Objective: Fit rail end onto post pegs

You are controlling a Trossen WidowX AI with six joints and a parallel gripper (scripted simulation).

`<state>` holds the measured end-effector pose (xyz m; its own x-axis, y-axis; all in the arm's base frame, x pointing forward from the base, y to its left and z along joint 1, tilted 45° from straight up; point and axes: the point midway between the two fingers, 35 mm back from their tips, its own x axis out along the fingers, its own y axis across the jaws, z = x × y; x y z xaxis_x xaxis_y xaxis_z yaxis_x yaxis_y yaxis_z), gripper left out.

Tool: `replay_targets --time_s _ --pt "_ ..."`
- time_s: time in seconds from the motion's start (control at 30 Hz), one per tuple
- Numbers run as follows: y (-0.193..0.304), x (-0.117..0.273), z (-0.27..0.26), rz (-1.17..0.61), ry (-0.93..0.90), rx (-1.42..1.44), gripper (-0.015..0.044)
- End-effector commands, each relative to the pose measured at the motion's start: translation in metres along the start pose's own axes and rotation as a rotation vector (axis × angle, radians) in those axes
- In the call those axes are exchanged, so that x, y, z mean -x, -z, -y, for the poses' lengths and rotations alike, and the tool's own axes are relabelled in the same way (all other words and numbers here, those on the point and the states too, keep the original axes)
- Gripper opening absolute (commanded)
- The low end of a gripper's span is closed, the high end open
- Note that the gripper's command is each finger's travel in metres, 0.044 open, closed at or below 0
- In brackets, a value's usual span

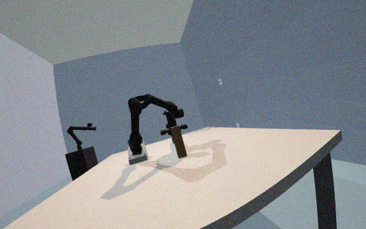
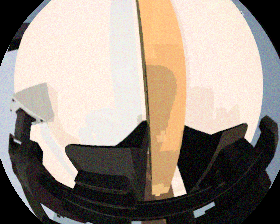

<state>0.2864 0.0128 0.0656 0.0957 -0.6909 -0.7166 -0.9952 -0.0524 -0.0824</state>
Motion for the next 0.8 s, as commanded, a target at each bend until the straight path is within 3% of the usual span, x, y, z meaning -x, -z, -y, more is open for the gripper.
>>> replay_targets --time_s 0.0,0.77 --pt "0.0018 0.0009 0.0002 -0.001 0.004 0.002 0.0000" --pt "0.0089 0.0012 0.0003 -0.001 0.004 0.003 0.0000"
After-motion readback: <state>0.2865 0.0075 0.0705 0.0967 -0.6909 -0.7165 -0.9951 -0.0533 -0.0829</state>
